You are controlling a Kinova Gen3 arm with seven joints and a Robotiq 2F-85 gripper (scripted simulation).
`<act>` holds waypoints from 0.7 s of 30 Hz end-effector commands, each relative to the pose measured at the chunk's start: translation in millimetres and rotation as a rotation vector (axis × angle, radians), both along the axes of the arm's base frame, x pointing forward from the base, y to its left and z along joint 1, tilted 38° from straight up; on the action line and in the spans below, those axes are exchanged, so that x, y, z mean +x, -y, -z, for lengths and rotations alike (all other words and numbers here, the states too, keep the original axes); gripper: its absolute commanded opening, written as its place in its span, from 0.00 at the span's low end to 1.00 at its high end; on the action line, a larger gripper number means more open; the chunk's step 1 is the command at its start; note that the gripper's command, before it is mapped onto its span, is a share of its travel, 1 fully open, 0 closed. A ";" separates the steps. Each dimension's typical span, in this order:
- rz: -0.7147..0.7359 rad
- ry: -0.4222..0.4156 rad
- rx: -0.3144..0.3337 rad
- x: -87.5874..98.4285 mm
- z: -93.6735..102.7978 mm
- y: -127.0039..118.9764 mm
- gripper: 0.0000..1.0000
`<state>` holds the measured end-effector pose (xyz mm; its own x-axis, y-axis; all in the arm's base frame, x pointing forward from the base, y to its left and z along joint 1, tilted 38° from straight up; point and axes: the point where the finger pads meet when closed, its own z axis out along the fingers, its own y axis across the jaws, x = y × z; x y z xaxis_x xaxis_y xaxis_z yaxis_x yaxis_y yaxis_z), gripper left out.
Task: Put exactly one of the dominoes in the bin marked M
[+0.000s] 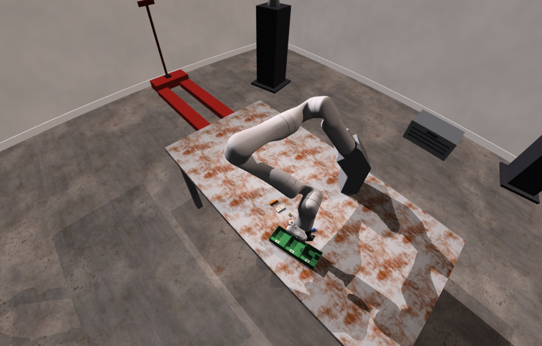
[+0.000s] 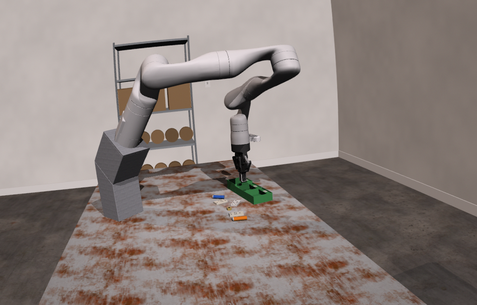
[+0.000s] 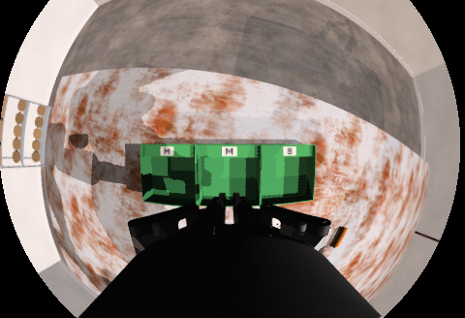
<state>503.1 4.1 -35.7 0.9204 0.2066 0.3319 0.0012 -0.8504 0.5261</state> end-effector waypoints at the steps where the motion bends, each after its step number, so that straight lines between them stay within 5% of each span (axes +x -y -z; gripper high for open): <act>1: 0.002 -0.004 0.000 1.1 6.3 3.2 0.09; 21: 0.002 -0.004 0.000 15.1 34.8 20.9 0.09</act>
<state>518.6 -17.4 -69.8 0.9219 0.2042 0.3294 0.0001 -0.8500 0.5268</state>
